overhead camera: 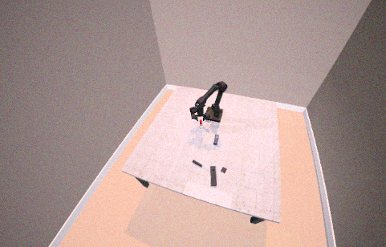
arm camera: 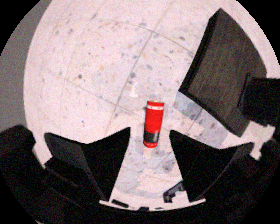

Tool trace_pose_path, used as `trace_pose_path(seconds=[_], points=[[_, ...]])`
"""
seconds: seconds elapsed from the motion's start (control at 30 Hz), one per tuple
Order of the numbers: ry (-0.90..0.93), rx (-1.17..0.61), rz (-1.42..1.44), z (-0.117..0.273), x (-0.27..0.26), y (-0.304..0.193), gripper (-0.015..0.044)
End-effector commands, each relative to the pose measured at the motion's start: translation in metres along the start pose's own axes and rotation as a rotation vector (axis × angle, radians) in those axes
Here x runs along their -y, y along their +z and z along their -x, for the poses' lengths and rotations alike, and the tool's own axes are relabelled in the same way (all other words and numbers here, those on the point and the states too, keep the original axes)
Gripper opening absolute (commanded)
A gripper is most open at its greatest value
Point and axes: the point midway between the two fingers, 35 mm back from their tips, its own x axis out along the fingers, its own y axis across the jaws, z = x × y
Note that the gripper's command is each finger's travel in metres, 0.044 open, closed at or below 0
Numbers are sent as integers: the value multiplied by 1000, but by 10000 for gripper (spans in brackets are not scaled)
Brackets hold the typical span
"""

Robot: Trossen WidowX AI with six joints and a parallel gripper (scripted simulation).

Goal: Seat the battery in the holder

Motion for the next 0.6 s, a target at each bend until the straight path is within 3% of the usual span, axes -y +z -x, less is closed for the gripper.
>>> trace_pose_path(seconds=[0.0, 0.5, 0.57], points=[[-18, 2, -5, -9, 3, 0, 246], [-19, 2, -5, -31, 5, 1, 246], [-19, 2, -5, -31, 5, 1, 193]])
